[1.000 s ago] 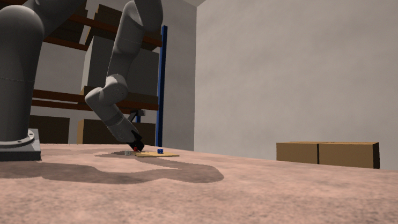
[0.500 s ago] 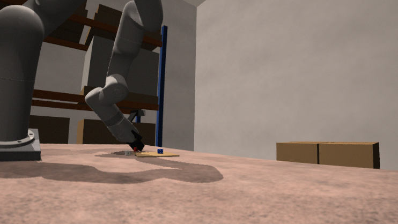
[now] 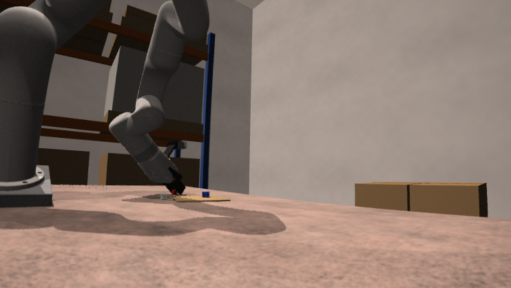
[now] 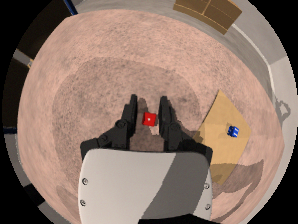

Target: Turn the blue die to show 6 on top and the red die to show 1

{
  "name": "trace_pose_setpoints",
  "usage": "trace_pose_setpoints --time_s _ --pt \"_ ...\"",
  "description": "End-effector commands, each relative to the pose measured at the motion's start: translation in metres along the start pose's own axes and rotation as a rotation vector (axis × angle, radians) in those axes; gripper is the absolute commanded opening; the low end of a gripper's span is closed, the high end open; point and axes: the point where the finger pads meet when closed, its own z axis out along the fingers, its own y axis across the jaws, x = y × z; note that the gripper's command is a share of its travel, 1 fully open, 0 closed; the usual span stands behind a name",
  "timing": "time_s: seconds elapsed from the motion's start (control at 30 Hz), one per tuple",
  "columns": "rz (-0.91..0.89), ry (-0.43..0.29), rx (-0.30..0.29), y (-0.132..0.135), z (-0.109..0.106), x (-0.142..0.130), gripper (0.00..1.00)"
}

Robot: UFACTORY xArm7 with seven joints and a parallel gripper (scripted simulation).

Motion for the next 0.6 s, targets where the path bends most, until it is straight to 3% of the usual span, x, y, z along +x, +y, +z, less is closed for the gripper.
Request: trace_pose_setpoints --time_s 0.0,0.57 --pt "0.000 0.003 0.001 -0.0004 0.0000 0.0017 0.31" --pt "0.000 0.003 0.001 -0.0004 -0.0035 0.0017 0.31"
